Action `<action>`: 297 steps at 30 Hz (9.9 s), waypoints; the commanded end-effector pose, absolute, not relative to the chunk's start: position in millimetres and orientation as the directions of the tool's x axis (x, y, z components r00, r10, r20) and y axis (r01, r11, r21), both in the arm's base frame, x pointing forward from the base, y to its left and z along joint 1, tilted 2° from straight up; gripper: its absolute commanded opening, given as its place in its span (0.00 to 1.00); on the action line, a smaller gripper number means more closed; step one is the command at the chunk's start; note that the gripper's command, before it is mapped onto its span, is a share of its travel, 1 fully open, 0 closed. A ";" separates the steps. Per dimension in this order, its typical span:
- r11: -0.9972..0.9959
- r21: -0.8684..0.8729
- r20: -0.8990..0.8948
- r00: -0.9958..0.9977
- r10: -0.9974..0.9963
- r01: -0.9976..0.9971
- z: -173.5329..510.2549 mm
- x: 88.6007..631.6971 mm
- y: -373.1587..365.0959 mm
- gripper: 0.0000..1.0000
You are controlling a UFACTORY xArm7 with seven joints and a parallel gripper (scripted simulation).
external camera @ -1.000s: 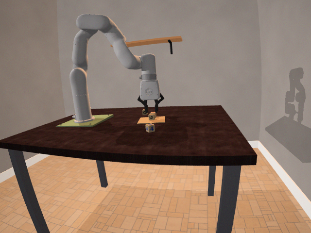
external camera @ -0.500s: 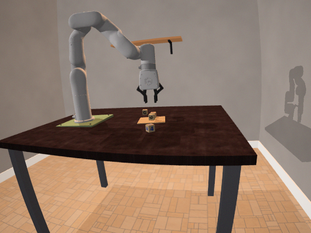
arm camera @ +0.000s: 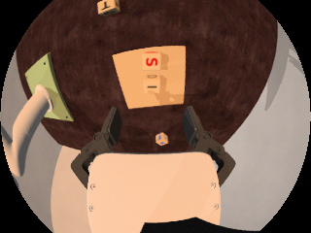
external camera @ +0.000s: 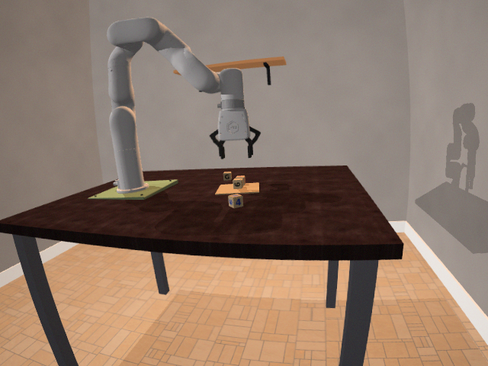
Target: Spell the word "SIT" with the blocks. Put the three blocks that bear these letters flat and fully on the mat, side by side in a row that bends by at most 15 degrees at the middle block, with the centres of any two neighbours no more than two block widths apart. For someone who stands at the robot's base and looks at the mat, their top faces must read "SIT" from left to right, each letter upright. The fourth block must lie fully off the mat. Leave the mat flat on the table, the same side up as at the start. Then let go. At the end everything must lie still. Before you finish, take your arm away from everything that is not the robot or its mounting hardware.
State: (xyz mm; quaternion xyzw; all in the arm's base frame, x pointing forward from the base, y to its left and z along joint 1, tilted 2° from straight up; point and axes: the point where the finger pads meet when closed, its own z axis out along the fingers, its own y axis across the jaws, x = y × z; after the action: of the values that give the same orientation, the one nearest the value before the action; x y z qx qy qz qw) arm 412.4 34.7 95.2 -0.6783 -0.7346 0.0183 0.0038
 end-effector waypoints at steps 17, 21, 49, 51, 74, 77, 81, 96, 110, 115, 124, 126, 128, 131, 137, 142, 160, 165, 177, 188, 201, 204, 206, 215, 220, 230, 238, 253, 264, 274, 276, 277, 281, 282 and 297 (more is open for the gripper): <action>0.310 -0.031 -0.009 -0.310 0.951 0.950 95.4 405.7 61.3 1.00; 0.379 -0.031 -0.007 -0.379 0.925 0.925 95.0 402.8 69.4 1.00; 0.981 -0.022 0.023 -0.981 0.193 0.193 89.6 350.0 166.4 1.00; 0.992 -0.021 0.024 -0.992 0.123 0.122 89.1 345.3 172.5 1.00; 0.983 -0.016 0.029 -0.983 -0.182 -0.182 87.2 324.0 197.2 0.69; 0.983 -0.016 0.029 -0.983 -0.182 -0.182 87.2 324.0 197.2 0.69; 0.983 -0.016 0.029 -0.983 -0.182 -0.182 87.2 324.0 197.2 0.69; 0.983 -0.016 0.029 -0.983 -0.182 -0.182 87.2 324.0 197.2 0.69; 0.983 -0.016 0.029 -0.983 -0.182 -0.182 85.4 324.0 197.2 0.69; 0.983 -0.016 0.030 -0.983 -0.182 -0.183 81.8 323.9 197.1 0.69; 0.983 -0.016 0.030 -0.983 -0.182 -0.183 73.6 323.7 196.9 0.69; 0.983 -0.016 0.030 -0.983 -0.182 -0.183 70.7 323.6 196.8 0.69; 0.983 -0.016 0.030 -0.983 -0.182 -0.183 67.7 323.6 196.7 0.69; 0.983 -0.016 0.030 -0.983 -0.182 -0.183 62.9 323.4 196.6 0.69; 0.983 -0.016 0.030 -0.983 -0.182 -0.183 53.3 323.2 196.4 0.69; 0.983 -0.016 0.030 -0.983 -0.182 -0.183 48.9 323.1 196.3 0.69; 0.983 -0.016 0.030 -0.983 -0.182 -0.183 35.7 322.8 196.0 0.69; 0.983 -0.016 0.030 -0.983 -0.182 -0.183 35.3 322.8 196.0 0.69; 0.983 -0.016 0.030 -0.983 -0.182 -0.183 35.3 322.8 196.0 0.69; 0.983 -0.016 0.030 -0.983 -0.182 -0.183 35.3 322.8 196.0 0.69; 0.983 -0.016 0.030 -0.983 -0.182 -0.183 35.3 322.8 196.0 0.69; 0.983 -0.016 0.030 -0.983 -0.182 -0.183 35.3 322.9 196.1 0.69; 0.983 -0.016 0.030 -0.983 -0.182 -0.183 35.3 323.2 196.2 0.69; 0.983 -0.016 0.030 -0.983 -0.182 -0.183 35.2 324.0 196.8 0.69; 0.983 -0.016 0.030 -0.983 -0.182 -0.183 35.2 324.1 196.8 0.69; 0.983 -0.016 0.030 -0.983 -0.182 -0.183 35.2 324.1 196.8 0.69; 0.983 -0.016 0.030 -0.983 -0.182 -0.183 35.2 324.1 196.8 0.69; 0.983 -0.016 0.030 -0.983 -0.182 -0.183 35.1 324.1 196.8 0.69; 0.983 -0.016 0.030 -0.983 -0.182 -0.183 26.4 323.8 196.6 0.69; 0.983 -0.016 0.030 -0.983 -0.182 -0.183 6.6 323.3 196.2 0.69; 0.983 -0.016 0.030 -0.983 -0.182 -0.183 6.6 323.3 196.2 0.69; 0.983 -0.016 0.030 -0.983 -0.182 -0.183 5.2 323.3 196.2 0.69; 0.983 -0.016 0.030 -0.983 -0.182 -0.183 1.7 323.2 196.1 0.69; 0.983 -0.016 0.030 -0.983 -0.182 -0.183 1.3 323.2 196.1 0.69; 0.983 -0.016 0.030 -0.983 -0.182 -0.183 1.0 323.2 196.1 0.69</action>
State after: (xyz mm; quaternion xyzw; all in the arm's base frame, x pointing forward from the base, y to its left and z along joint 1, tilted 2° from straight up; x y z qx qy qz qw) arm 321.9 195.3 0.0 0.0916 -0.9956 0.0101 0.0156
